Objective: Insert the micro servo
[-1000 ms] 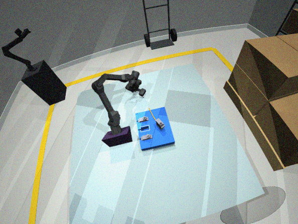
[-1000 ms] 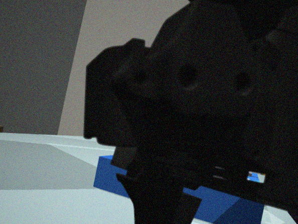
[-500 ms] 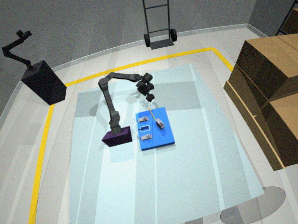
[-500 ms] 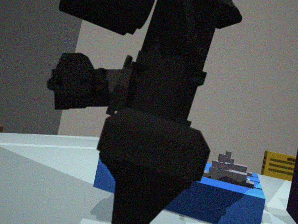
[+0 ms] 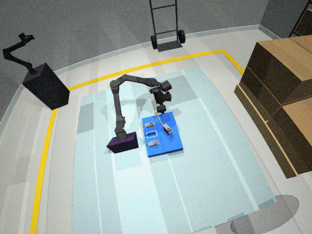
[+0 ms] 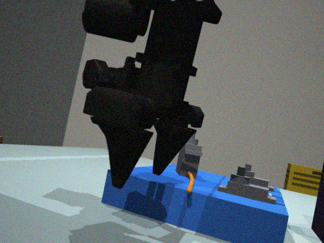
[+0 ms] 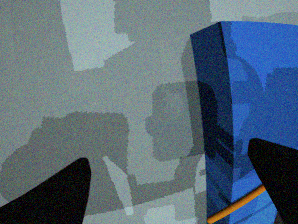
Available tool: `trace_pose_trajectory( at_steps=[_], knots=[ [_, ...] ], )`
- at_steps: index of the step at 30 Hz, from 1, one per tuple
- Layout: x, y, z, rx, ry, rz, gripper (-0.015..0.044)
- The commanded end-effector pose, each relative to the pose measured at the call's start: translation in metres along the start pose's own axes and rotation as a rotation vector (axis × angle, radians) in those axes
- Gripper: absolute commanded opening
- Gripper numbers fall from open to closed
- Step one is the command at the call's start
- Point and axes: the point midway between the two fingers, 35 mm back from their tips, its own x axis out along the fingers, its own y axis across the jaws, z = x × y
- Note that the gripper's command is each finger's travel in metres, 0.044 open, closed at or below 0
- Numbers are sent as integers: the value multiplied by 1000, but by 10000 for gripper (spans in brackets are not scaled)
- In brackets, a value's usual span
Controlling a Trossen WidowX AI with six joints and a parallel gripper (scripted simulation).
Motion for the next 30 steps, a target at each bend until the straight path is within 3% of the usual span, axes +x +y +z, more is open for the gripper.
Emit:
trace_pose_trajectory(
  at_steps=[1, 30],
  knots=[
    [-5, -22, 9, 119, 14, -11, 440],
    [-65, -195, 16, 1040, 144, 31, 440]
  ],
)
